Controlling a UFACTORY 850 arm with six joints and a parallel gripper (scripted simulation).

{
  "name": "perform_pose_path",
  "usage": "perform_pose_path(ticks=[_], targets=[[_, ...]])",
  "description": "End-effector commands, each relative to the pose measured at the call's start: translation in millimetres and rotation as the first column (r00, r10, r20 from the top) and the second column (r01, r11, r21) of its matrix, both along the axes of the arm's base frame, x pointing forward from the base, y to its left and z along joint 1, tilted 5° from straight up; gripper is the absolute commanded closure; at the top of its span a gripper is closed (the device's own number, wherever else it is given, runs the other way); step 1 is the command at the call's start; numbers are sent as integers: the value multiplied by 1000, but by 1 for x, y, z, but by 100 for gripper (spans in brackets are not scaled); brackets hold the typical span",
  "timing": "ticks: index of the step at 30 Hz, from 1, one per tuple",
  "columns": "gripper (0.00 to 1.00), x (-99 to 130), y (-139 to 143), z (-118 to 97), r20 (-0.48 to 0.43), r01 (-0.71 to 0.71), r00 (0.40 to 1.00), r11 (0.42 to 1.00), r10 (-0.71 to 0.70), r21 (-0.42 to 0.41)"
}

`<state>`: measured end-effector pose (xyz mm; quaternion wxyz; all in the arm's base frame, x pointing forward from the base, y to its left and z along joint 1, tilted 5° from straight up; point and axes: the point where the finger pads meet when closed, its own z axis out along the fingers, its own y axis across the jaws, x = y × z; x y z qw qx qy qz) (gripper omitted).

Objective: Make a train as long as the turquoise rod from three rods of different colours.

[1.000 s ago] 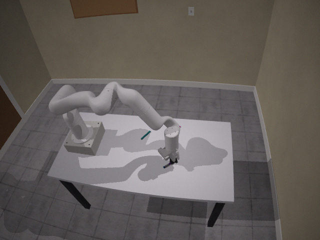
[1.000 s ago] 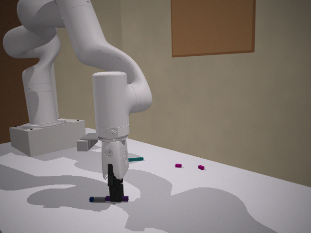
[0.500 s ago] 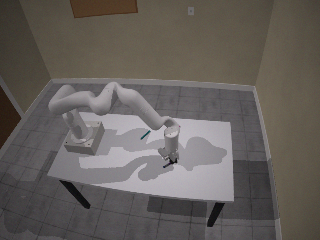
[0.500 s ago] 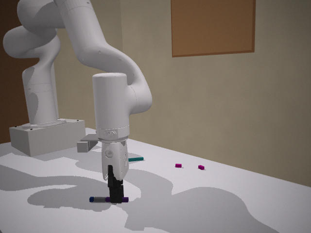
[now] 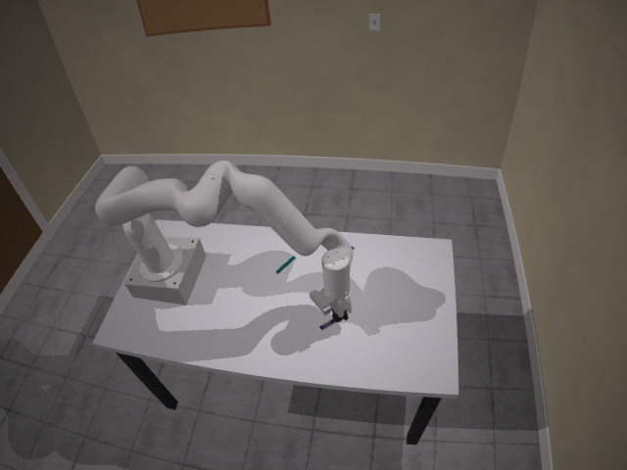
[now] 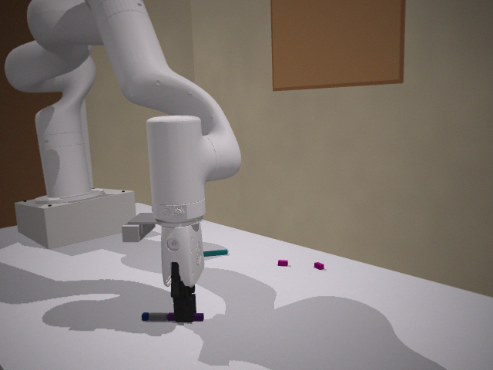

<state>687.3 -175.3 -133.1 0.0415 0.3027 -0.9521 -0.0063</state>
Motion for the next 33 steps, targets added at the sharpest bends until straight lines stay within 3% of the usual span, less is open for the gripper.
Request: perform_pose_path(ticks=[1,12,25,33], targets=[[96,1,0,1,2,0,1000,1000,0,-1],[96,1,0,1,2,0,1000,1000,0,-1],[76,1,0,1,2,0,1000,1000,0,-1],[76,1,0,1,2,0,1000,1000,0,-1]])
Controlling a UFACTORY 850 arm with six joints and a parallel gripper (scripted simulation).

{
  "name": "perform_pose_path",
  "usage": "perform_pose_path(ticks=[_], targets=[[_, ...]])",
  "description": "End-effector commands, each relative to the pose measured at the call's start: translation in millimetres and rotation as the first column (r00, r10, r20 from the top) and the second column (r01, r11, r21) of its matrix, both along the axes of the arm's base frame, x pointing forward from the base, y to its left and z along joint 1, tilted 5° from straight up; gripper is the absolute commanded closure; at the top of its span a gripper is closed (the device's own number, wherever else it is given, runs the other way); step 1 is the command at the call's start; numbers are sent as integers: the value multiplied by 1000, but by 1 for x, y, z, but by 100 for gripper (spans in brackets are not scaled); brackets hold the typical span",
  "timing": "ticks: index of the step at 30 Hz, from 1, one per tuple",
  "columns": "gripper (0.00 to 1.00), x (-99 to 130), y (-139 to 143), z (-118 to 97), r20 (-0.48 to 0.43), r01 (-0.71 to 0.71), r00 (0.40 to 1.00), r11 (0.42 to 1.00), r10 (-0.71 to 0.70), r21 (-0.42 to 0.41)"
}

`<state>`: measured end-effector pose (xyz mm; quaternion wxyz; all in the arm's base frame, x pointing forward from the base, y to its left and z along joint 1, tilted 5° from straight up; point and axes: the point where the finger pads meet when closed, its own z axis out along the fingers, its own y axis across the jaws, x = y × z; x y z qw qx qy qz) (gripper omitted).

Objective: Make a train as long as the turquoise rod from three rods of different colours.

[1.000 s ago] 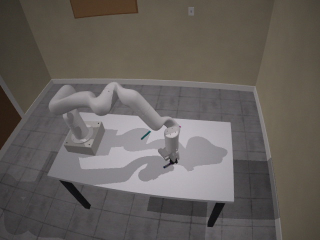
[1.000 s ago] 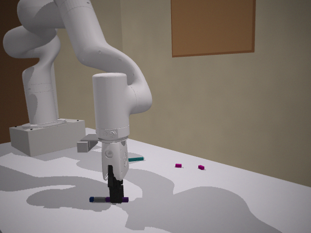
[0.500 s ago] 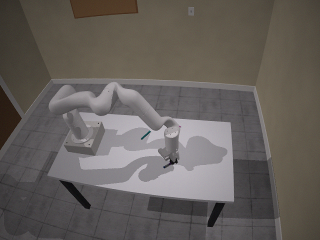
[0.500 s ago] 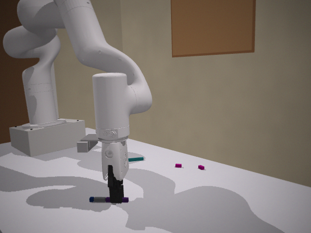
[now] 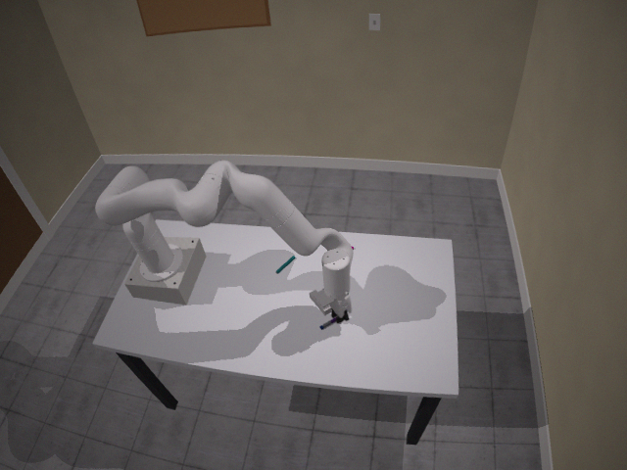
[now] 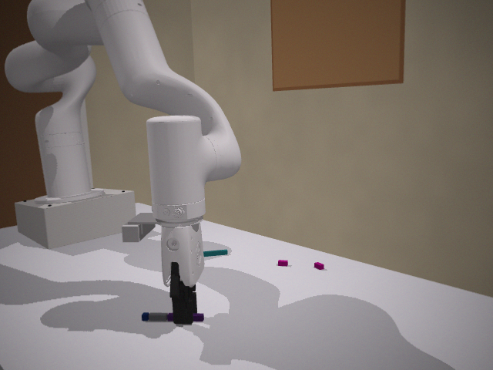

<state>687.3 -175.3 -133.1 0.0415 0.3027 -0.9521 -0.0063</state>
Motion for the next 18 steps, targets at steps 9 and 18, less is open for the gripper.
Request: perform_pose_path(ticks=[9,18], targets=[[76,2,0,8,2,0,1000,1000,0,-1],[76,4,0,39,2,0,1000,1000,0,-1]])
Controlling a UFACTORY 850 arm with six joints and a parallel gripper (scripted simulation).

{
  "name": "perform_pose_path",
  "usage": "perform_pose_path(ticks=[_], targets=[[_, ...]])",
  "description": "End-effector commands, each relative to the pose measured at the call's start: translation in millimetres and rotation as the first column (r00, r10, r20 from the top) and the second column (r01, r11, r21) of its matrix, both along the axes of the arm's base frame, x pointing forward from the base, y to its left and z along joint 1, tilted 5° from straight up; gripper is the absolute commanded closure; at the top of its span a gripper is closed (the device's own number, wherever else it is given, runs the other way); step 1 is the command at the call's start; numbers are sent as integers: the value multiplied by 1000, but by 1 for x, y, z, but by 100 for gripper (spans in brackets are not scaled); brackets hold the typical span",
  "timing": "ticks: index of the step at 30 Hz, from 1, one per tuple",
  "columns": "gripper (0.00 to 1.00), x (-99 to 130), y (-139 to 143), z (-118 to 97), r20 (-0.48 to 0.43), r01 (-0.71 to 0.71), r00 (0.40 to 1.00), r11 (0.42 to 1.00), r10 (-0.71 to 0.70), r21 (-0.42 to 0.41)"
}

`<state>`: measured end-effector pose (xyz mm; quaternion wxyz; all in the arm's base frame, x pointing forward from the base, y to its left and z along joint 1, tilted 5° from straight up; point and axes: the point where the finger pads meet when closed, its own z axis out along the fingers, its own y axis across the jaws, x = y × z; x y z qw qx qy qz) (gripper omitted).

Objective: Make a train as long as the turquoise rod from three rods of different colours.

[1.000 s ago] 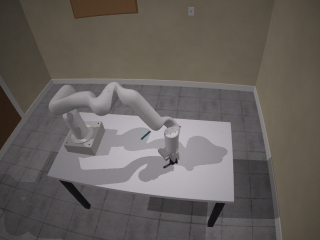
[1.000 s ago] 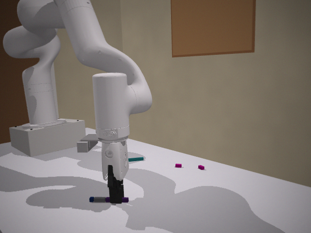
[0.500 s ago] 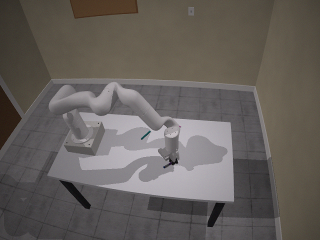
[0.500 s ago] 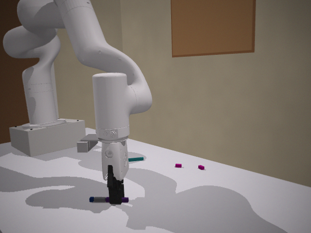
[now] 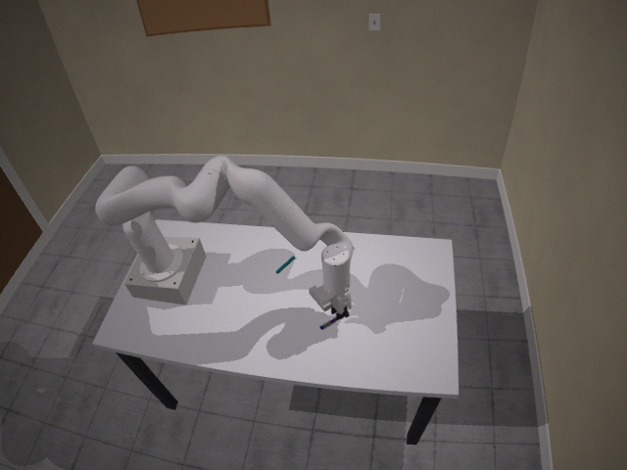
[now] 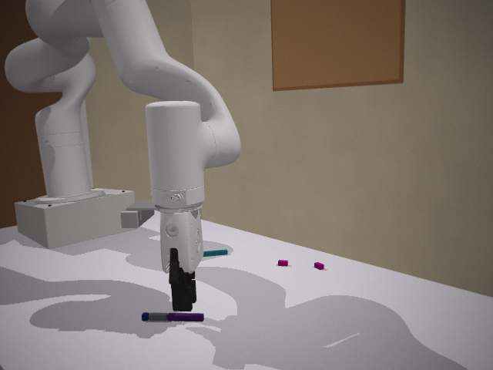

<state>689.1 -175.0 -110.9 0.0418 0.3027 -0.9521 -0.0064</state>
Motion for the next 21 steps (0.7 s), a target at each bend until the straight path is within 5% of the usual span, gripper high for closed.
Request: perform_pose_path(ticks=[1,8,18,19,21], targets=[[76,3,0,22,3,0,1000,1000,0,-1],[76,6,0,57,3,0,1000,1000,0,-1],[76,7,1,69,3,0,1000,1000,0,-1],[0,7,1,69,3,0,1000,1000,0,-1],[0,7,1,69,3,0,1000,1000,0,-1]])
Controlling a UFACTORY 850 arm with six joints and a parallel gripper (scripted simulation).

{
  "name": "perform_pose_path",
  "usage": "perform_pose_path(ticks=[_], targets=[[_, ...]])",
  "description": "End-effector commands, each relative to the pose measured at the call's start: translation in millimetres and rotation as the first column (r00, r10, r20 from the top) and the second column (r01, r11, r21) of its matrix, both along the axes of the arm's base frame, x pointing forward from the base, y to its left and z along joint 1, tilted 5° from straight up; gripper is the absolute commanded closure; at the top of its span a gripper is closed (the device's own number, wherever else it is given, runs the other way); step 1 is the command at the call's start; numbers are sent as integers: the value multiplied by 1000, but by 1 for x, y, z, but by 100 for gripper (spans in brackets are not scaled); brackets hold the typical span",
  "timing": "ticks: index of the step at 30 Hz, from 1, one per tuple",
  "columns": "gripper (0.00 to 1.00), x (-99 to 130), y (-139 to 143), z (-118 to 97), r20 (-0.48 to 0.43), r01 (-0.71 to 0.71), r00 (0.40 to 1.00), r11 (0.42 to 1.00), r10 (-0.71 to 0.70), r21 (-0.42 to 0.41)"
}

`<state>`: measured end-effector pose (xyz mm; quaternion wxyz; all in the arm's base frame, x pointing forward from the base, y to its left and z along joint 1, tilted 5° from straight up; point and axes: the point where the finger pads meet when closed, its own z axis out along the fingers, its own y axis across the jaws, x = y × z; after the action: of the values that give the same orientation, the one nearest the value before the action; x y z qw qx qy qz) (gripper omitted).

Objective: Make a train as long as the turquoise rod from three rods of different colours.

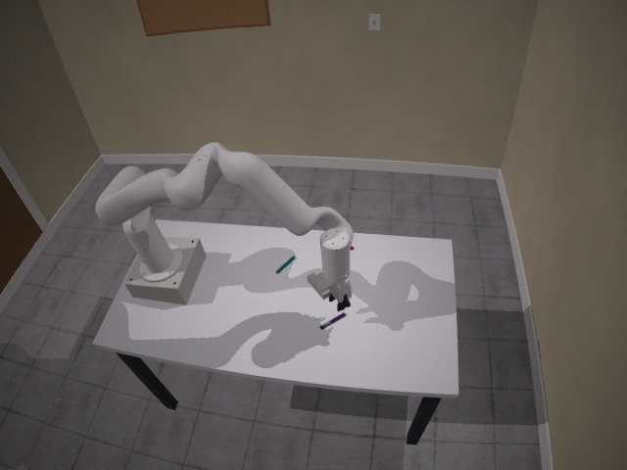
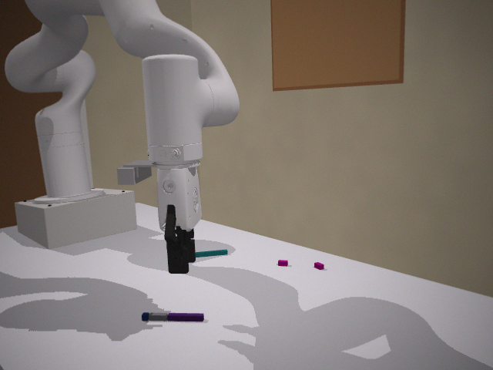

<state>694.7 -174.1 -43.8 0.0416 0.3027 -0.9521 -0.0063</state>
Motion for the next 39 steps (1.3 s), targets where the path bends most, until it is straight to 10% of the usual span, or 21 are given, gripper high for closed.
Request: perform_pose_path(ticks=[1,24,39], targets=[[0,1,0,2,3,0,1000,1000,0,-1],[0,1,0,4,3,0,1000,1000,0,-1],[0,6,1,63,3,0,1000,1000,0,-1]])
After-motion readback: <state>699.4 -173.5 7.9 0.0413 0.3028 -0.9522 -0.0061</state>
